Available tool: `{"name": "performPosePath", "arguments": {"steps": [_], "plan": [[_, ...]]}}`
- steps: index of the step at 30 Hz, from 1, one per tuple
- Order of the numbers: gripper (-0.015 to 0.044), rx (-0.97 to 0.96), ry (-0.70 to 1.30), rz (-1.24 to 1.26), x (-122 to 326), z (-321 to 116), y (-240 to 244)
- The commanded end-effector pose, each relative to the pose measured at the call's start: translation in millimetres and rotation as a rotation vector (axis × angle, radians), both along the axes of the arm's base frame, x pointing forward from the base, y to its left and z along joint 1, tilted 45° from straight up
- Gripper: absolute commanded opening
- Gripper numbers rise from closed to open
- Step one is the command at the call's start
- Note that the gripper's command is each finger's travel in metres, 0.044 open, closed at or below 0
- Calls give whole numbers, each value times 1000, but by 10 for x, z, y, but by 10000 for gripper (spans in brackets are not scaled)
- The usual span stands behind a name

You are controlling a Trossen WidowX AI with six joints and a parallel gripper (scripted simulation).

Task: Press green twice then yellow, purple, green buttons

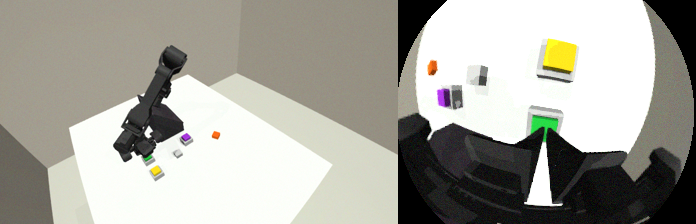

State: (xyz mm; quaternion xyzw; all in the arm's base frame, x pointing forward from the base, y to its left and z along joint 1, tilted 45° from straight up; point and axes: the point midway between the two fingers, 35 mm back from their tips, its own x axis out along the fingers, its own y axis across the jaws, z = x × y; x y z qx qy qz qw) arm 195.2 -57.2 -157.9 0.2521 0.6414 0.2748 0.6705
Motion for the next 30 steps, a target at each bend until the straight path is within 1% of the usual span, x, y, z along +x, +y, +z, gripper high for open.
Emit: {"name": "performPosePath", "arguments": {"steps": [1,4,7,12,16,22,24,28,30], "plan": [[20,7,4,-2,-8,3,23],[20,0,0,0,0,18,-17],[20,4,5,-2,-13,214,-192],[20,5,5,-2,-13,255,-234],[20,2,6,-2,-27,648,-623],[20,2,6,-2,-10,675,-651],[20,0,5,-3,155,674,-677],[20,1,2,-3,700,692,-680],[20,3,0,-2,869,705,-655]]}}
